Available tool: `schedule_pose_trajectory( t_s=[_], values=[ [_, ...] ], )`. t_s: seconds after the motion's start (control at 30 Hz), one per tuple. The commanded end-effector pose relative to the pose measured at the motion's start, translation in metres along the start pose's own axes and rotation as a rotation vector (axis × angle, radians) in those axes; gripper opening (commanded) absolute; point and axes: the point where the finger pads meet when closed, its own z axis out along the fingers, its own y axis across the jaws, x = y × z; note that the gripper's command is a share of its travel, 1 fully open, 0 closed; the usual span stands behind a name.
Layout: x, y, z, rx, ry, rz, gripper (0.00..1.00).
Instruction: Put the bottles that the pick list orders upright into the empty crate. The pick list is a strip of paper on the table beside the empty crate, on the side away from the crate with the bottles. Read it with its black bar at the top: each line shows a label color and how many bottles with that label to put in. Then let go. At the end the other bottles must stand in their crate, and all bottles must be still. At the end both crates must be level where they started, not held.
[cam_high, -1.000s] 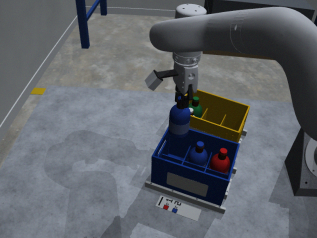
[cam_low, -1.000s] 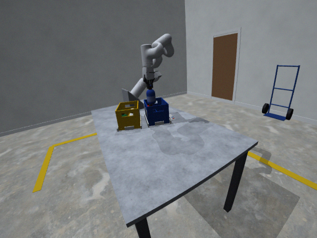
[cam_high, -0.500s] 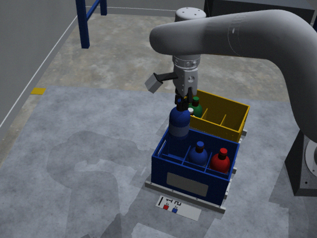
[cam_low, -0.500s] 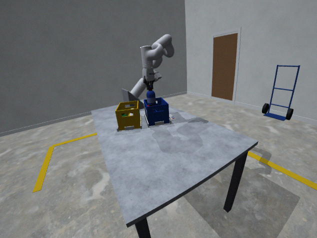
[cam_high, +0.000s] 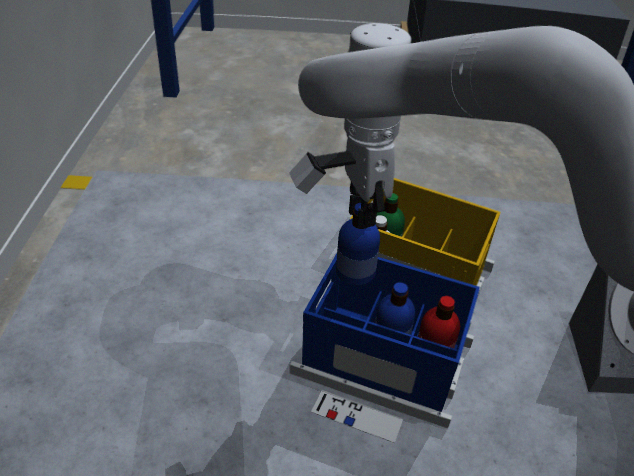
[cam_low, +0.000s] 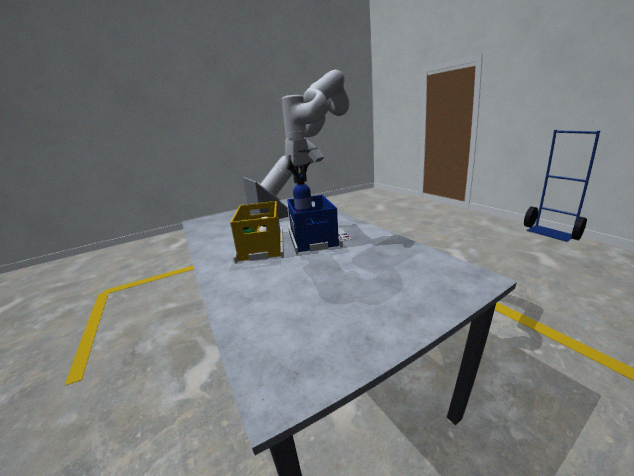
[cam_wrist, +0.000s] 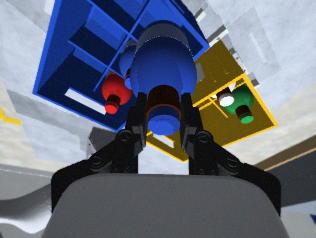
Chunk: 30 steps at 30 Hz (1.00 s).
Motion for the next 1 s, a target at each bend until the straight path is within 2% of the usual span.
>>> schedule_pose_trajectory(
  t_s=[0.0, 0.97],
  values=[
    [0.001, 0.0, 0.003, -0.002, 0.001, -0.001, 0.0],
    [0.001, 0.0, 0.028, -0.001, 0.001, -0.001, 0.0]
  ],
)
